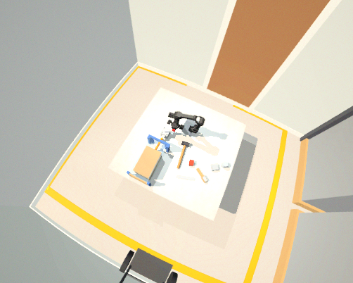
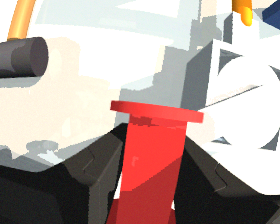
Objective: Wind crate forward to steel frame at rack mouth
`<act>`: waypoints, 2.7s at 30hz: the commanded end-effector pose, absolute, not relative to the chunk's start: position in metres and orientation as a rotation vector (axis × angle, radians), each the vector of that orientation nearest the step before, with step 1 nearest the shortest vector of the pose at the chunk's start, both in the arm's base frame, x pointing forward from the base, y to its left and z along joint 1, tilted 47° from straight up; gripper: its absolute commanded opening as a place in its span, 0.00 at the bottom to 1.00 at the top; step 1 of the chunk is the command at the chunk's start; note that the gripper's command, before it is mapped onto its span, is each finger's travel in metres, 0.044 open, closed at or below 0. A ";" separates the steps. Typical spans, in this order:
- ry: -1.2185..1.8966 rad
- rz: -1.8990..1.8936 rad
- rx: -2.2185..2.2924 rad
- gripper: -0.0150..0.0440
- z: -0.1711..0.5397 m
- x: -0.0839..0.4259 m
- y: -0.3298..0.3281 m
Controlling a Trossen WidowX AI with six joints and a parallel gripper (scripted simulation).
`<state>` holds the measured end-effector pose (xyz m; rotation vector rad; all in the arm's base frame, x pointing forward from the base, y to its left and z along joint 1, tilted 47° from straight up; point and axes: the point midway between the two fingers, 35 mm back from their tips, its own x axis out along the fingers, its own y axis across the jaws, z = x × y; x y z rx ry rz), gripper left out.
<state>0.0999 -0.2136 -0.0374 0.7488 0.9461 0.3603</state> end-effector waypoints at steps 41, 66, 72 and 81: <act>0.945 0.355 0.751 0.25 -0.054 0.076 -0.220; 0.947 0.353 0.750 0.25 -0.079 0.051 -0.241; 0.947 0.352 0.749 0.25 -0.086 0.048 -0.247; 0.948 0.352 0.748 0.25 -0.096 0.044 -0.256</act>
